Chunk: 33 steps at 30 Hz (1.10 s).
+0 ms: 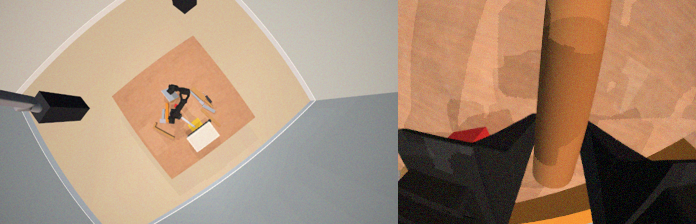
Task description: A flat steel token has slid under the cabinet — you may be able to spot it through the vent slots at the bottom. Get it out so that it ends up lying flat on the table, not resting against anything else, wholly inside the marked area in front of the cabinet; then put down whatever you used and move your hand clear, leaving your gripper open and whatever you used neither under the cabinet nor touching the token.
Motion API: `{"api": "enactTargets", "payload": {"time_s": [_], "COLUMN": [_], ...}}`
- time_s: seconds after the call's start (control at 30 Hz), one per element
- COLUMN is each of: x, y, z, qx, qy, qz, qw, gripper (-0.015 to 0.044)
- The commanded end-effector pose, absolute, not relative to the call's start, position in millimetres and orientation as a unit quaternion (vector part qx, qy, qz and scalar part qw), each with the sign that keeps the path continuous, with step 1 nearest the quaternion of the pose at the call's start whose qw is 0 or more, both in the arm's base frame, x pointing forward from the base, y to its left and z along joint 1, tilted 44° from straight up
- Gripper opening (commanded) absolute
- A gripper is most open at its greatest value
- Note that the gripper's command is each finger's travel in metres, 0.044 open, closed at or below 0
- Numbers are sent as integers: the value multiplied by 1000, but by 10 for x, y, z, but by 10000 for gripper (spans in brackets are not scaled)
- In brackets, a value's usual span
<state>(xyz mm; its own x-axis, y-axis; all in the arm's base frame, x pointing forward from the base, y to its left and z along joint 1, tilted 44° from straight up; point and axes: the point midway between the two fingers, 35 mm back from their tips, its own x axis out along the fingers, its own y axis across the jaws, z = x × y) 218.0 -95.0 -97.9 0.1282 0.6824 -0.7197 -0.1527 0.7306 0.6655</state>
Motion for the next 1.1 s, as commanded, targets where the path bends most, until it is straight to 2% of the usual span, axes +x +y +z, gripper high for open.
{"api": "enactTargets", "payload": {"time_s": [0.0, 1.07], "x": [2189, 2174], "y": [-1010, -1272], "z": [-1001, -1234], "qx": [215, 205], "qy": [590, 586], "qz": [294, 301], "qw": [721, 724], "gripper": [0, 0]}}
